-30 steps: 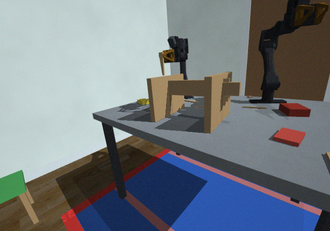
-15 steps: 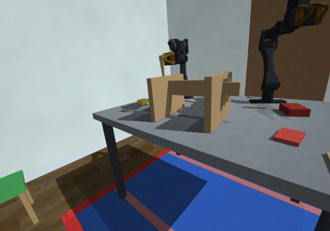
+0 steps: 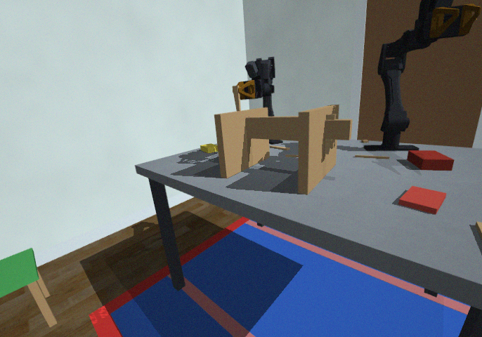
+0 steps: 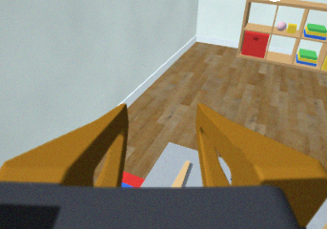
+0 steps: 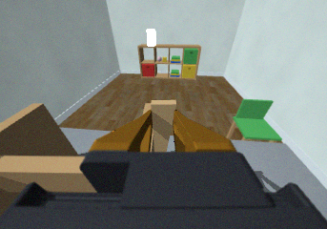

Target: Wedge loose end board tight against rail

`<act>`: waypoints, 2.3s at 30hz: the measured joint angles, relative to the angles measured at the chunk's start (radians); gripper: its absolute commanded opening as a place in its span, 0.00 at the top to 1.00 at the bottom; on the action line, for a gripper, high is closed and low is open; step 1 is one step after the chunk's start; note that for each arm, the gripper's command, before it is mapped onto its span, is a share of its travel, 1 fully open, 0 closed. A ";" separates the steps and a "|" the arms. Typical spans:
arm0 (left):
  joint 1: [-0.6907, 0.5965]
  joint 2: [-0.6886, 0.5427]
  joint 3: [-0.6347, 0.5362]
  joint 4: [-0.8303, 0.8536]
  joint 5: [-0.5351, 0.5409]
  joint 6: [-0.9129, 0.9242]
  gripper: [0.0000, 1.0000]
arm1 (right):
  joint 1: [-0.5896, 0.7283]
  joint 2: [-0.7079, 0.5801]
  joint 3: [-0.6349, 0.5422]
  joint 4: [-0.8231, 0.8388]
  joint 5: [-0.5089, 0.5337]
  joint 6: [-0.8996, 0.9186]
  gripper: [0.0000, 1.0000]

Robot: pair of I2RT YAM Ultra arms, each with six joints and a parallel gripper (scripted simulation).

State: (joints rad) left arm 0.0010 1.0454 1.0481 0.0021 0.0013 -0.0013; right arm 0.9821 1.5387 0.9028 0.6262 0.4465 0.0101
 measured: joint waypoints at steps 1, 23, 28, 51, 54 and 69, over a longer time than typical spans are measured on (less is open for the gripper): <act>0.000 0.000 0.000 0.000 0.000 0.000 0.60 | 0.000 0.000 0.000 0.000 0.000 0.000 0.98; 0.000 0.000 0.000 0.000 0.000 0.000 0.60 | 0.001 0.011 -0.021 0.050 0.003 0.000 0.98; 0.000 0.000 0.000 0.000 0.000 0.000 0.60 | 0.001 0.011 -0.021 0.052 0.003 0.000 0.98; 0.000 0.000 0.000 0.000 0.000 0.000 0.60 | 0.001 0.015 -0.023 0.051 0.003 0.000 0.98; 0.000 0.000 0.000 0.000 0.000 0.000 0.60 | 0.001 0.016 -0.026 0.053 0.003 0.000 0.98; 0.000 0.000 0.000 0.000 0.000 0.000 0.60 | 0.001 0.038 -0.055 0.082 0.003 0.002 0.98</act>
State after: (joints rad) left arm 0.0010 1.0454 1.0481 0.0021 0.0013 -0.0013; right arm 0.9829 1.5768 0.8478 0.7086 0.4496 0.0120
